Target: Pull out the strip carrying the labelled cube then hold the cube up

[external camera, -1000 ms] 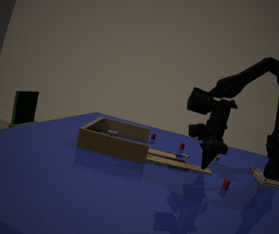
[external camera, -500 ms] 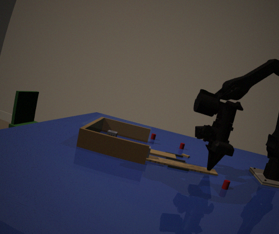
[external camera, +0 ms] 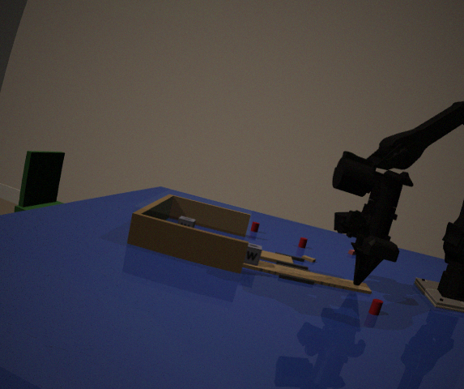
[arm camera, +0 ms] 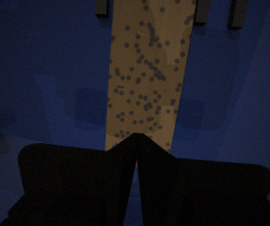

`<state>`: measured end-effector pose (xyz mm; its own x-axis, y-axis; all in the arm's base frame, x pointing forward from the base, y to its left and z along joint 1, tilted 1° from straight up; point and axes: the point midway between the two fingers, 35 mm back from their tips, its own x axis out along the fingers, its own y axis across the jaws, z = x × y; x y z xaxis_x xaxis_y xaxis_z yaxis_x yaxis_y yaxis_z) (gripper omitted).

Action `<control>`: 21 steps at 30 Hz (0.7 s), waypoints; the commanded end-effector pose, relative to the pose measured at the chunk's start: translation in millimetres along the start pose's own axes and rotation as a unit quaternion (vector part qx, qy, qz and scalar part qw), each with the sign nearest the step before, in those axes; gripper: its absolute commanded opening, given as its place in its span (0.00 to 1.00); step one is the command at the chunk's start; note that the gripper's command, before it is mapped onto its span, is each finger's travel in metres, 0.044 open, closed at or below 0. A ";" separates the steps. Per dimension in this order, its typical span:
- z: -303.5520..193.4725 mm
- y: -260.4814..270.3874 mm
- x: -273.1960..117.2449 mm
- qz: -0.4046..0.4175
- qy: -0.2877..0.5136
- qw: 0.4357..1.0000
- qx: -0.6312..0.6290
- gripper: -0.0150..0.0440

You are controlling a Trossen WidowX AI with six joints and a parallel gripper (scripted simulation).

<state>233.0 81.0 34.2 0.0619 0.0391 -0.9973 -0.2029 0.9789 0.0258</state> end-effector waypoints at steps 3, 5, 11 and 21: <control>-18.7 -1.7 5.6 -0.003 0.017 1.000 0.003 0.25; -21.2 -1.8 5.6 -0.003 0.017 1.000 0.003 0.25; -29.1 -2.0 5.4 -0.003 0.018 1.000 0.003 0.25; -41.5 -2.2 5.0 -0.003 0.018 1.000 0.003 0.25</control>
<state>207.5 75.4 33.1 0.0625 0.0402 -0.9972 -0.2028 0.9789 0.0268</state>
